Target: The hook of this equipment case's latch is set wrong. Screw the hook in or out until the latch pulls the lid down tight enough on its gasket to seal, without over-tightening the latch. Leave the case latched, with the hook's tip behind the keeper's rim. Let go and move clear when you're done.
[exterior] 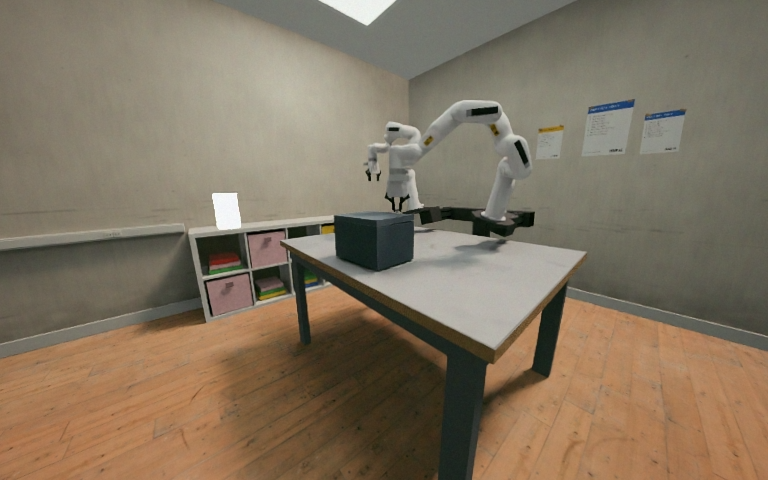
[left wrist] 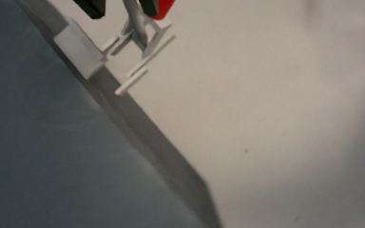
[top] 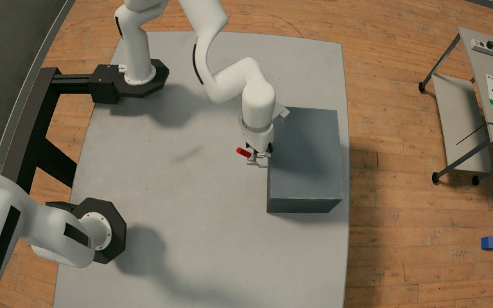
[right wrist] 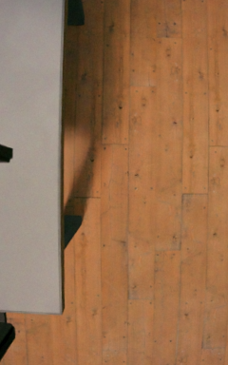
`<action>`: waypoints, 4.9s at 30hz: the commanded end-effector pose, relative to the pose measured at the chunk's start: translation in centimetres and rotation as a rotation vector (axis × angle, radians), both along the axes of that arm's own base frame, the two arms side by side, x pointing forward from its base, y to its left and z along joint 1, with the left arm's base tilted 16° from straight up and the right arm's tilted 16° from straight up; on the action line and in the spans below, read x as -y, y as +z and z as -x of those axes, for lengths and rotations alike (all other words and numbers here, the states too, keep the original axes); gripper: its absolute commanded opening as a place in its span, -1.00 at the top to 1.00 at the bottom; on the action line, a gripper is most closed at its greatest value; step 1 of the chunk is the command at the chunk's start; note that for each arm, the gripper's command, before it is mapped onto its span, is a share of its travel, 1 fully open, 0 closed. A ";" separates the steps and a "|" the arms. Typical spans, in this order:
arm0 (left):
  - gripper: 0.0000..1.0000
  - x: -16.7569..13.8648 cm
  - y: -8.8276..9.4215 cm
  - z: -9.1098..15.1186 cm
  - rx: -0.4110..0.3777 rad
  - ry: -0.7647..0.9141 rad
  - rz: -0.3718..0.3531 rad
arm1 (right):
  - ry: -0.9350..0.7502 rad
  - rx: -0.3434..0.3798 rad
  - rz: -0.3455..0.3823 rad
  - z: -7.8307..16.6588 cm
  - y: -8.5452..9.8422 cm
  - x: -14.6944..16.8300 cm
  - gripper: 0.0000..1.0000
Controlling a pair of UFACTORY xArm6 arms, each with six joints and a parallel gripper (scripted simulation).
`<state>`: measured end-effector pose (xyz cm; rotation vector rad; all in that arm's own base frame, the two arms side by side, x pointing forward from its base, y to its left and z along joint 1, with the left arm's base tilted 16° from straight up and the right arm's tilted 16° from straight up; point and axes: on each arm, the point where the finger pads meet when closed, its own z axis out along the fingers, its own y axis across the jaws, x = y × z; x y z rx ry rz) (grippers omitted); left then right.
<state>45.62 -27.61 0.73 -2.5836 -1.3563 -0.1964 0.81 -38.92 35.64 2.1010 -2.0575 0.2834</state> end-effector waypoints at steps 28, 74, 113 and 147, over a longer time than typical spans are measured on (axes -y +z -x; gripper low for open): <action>0.52 0.1 0.1 -0.1 0.303 1.052 0.015 | 0.000 0.000 0.004 0.0 0.2 0.1 -1.00; 0.52 0.1 0.2 -0.1 0.537 1.942 0.046 | 0.000 0.000 0.004 0.0 0.2 0.1 -1.00; 0.52 0.1 0.2 -0.1 0.597 2.173 0.054 | 0.000 0.000 0.004 0.0 0.2 0.1 -1.00; 0.52 -0.2 0.0 -3.2 0.439 2.215 -0.227 | 0.000 0.000 0.004 0.0 0.2 0.1 -1.00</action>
